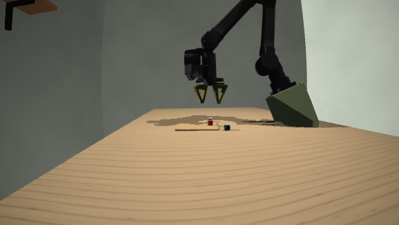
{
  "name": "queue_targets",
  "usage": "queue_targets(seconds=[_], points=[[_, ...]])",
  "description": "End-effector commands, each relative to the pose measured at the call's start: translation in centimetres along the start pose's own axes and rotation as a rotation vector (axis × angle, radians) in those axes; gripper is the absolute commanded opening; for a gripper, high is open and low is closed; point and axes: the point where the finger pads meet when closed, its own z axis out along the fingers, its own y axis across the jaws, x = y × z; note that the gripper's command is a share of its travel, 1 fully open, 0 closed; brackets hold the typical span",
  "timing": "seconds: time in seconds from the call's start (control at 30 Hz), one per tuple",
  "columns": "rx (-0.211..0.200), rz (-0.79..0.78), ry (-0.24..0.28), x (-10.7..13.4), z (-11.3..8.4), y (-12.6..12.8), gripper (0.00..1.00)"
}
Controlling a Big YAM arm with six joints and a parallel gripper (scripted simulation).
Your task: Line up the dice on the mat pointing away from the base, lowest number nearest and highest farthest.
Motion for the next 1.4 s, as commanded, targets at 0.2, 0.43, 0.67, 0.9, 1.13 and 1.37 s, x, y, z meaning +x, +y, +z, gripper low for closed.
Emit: queue_targets(seconds=[0.2, 0.43, 0.67, 0.9, 1.13, 1.37], points=[[0.055, -0.345, -0.033, -0.1, -0.9, -2.2, 1.0], [0.059, -0.514, -0.026, 0.5, -0.8, -2.6, 1.0], [0.059, -0.607, -0.021, 0.9, -0.7, -2.6, 1.0], [0.059, -0.612, -0.02, 1.0, -0.7, -2.6, 0.3], [0.059, -0.612, -0.02, 1.0, -0.7, -2.6, 0.3], [0.059, -0.612, -0.02, 1.0, -0.7, -2.6, 0.3]])
